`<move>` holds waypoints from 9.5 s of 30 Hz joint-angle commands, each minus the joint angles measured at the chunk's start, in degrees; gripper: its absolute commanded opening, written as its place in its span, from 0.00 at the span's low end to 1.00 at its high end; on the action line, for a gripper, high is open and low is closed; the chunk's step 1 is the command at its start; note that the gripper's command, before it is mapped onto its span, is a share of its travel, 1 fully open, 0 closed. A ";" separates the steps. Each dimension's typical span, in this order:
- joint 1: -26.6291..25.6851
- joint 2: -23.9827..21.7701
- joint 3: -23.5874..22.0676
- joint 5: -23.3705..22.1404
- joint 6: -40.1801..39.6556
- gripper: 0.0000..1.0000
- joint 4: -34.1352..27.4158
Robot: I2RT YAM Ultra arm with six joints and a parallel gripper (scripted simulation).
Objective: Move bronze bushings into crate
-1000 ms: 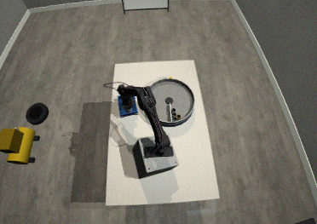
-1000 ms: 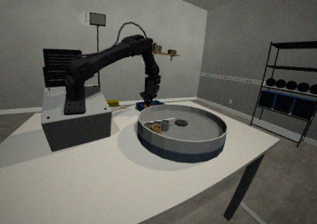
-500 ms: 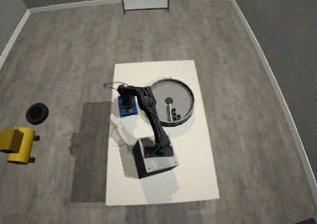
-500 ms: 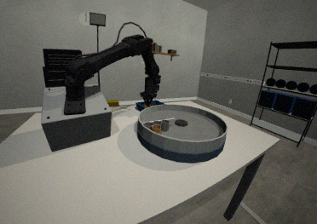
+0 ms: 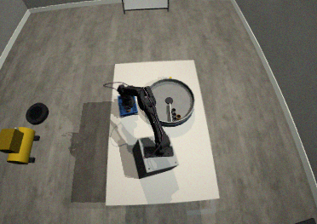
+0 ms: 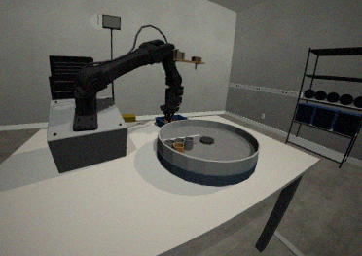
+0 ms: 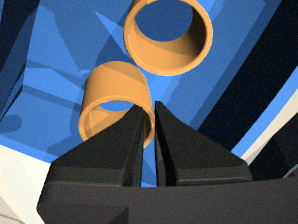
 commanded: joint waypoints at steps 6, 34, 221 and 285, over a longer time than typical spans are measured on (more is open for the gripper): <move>0.19 -0.07 1.13 0.25 -0.61 0.00 1.11; 0.11 -0.25 1.18 0.24 -0.73 0.00 1.15; 6.92 -10.51 17.52 -1.03 6.50 1.00 -29.00; 7.54 -10.02 23.15 -1.06 7.27 1.00 -33.89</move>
